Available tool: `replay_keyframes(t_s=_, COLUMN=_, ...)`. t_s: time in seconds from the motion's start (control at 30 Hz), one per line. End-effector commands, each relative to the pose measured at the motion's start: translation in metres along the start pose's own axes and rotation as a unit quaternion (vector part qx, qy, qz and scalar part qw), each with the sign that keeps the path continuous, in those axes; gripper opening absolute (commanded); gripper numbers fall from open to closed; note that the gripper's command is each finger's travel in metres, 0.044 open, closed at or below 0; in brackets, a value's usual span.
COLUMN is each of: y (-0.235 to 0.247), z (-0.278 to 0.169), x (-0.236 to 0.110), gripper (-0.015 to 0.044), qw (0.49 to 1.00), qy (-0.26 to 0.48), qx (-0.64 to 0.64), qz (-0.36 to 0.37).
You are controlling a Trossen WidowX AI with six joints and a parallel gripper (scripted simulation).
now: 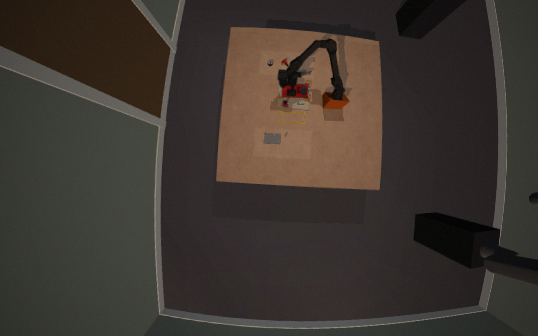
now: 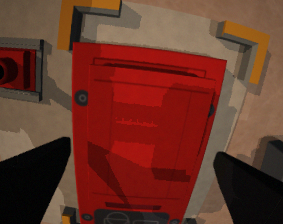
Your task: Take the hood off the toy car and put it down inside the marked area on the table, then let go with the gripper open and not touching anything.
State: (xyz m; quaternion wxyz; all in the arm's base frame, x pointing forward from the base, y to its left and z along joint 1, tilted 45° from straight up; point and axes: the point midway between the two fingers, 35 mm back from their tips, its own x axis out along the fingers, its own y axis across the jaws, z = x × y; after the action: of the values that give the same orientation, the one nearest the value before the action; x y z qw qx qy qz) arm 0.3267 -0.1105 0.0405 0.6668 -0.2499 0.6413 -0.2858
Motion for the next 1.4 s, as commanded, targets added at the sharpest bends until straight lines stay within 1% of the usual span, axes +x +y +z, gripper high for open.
replay_keyframes(t_s=0.0, y=0.001, z=-0.002, x=0.002, gripper=0.0440, qw=1.000, qy=0.001, qx=-0.005, qz=-0.001)
replay_keyframes(t_s=1.3, y=0.000, z=-0.002, x=0.021, gripper=0.0440, qw=1.000, qy=0.001, qx=-0.005, qz=-0.001)
replay_keyframes(t_s=1.37, y=0.000, z=-0.001, x=0.019, gripper=0.0387, qw=1.000, qy=0.001, qx=-0.001, qz=-0.001)
